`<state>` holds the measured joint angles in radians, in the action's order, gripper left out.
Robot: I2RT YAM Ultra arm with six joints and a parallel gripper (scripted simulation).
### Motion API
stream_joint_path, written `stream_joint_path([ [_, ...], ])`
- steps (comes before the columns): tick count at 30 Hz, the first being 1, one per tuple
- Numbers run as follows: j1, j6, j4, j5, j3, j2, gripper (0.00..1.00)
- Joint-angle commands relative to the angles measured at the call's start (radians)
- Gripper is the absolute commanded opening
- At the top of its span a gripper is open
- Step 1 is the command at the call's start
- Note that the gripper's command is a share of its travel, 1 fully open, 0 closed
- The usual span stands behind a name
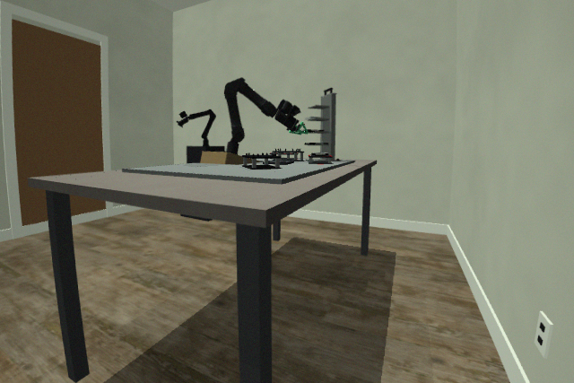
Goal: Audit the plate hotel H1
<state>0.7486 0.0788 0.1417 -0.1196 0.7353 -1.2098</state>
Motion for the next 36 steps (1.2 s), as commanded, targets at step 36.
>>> stream_joint_path([
  [36,-0.016,-0.006,-0.066,-0.011,-0.035,0.111,1.0],
])
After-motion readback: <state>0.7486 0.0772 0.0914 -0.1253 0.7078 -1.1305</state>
